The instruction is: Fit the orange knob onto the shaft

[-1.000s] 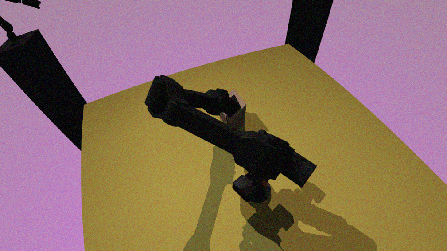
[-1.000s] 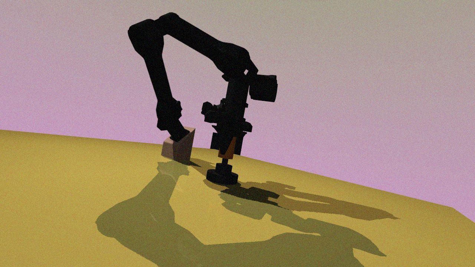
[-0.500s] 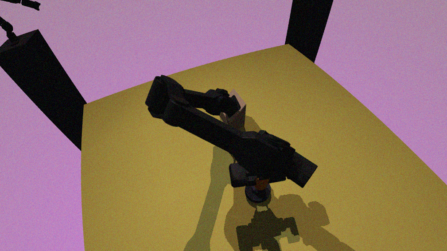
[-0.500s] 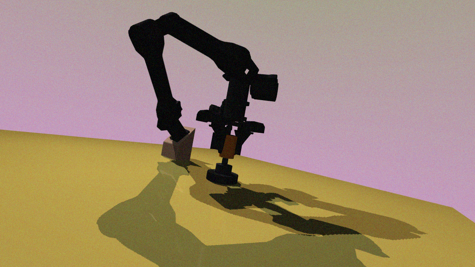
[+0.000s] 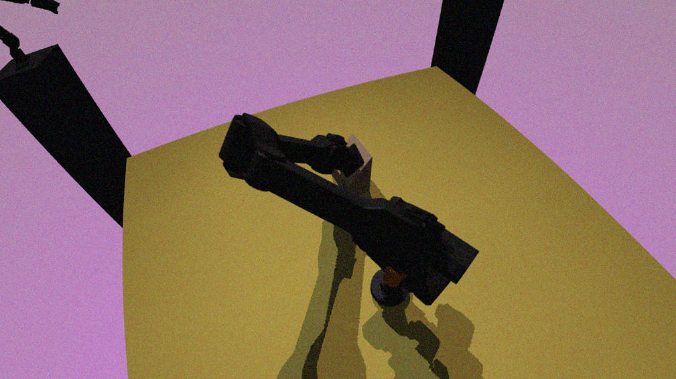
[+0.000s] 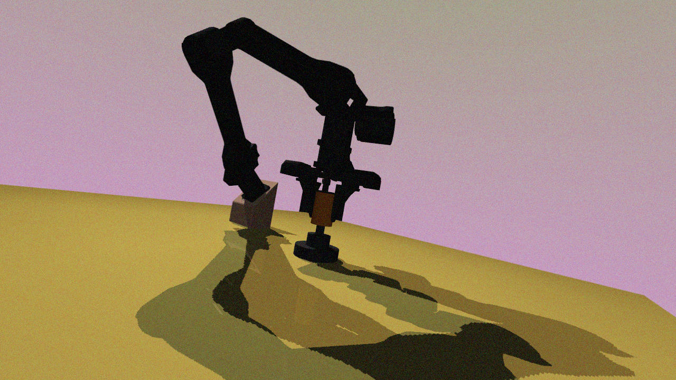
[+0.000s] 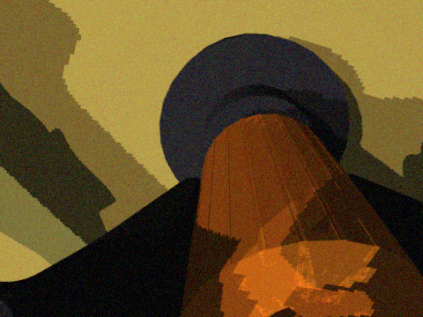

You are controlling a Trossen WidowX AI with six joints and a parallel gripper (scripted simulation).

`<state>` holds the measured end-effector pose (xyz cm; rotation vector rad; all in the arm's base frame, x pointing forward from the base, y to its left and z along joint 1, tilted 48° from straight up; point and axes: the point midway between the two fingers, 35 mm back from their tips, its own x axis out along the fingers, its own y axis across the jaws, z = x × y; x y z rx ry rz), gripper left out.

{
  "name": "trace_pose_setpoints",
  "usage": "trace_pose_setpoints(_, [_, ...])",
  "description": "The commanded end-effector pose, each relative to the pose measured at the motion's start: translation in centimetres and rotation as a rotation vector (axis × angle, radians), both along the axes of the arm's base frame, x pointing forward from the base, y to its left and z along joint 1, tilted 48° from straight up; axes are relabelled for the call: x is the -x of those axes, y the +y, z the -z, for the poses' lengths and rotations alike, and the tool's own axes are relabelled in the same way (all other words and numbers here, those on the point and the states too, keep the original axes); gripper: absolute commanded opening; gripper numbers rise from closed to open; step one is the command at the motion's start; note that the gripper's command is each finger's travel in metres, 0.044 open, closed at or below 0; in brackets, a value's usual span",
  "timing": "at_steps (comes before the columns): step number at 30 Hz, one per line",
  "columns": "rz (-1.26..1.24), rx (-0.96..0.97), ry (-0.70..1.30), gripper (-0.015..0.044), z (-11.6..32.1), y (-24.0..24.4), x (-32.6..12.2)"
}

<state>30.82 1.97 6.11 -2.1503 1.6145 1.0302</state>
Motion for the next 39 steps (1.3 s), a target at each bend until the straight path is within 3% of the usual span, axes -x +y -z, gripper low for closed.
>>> trace_pose_setpoints(1, [0.215,-0.042,-0.241,0.0000,-0.24,0.09,0.07])
trace_pose_setpoints(25, [1.319,-0.261,-1.444,0.0000,0.20,0.22,-0.01])
trace_pose_setpoints(39, [1.350,-0.267,-1.478,0.0000,-0.06,0.19,0.13])
